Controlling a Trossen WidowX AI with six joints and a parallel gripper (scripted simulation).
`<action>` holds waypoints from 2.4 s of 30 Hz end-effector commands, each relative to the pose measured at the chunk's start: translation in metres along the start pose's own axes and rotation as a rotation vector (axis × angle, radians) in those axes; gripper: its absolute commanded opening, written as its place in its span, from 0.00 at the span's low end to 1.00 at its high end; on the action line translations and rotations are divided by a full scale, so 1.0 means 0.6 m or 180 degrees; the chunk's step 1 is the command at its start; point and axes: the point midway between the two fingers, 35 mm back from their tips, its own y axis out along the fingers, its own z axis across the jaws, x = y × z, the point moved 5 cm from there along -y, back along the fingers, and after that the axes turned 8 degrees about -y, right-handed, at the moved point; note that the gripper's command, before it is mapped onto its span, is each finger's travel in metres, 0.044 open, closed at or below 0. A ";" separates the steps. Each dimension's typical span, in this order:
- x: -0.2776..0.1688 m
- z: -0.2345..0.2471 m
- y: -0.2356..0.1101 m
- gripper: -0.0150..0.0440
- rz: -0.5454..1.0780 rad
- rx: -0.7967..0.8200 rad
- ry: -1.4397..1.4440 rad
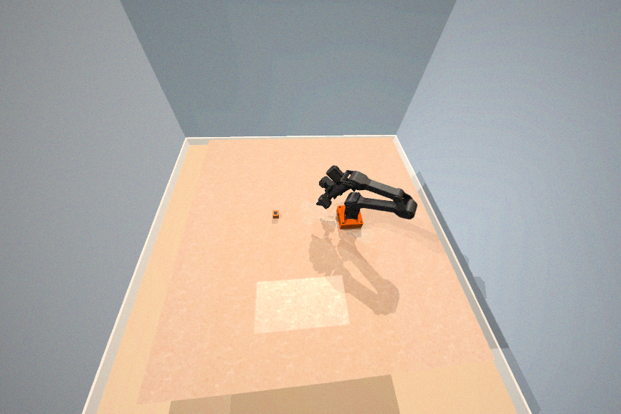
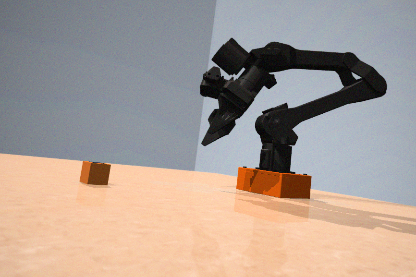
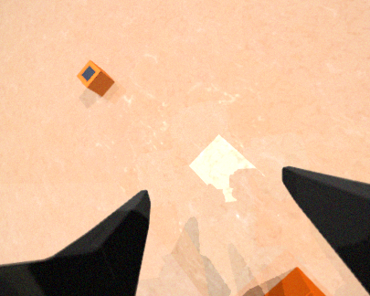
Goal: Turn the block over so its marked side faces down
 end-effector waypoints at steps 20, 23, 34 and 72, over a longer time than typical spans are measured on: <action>0.221 0.090 0.027 1.00 0.1004 0.0068 -0.0912; 0.256 0.119 0.054 1.00 0.1156 0.0077 -0.1159; 0.325 0.236 0.200 1.00 0.1756 0.0076 -0.1983; 0.260 0.221 0.335 1.00 0.1844 0.0072 -0.2076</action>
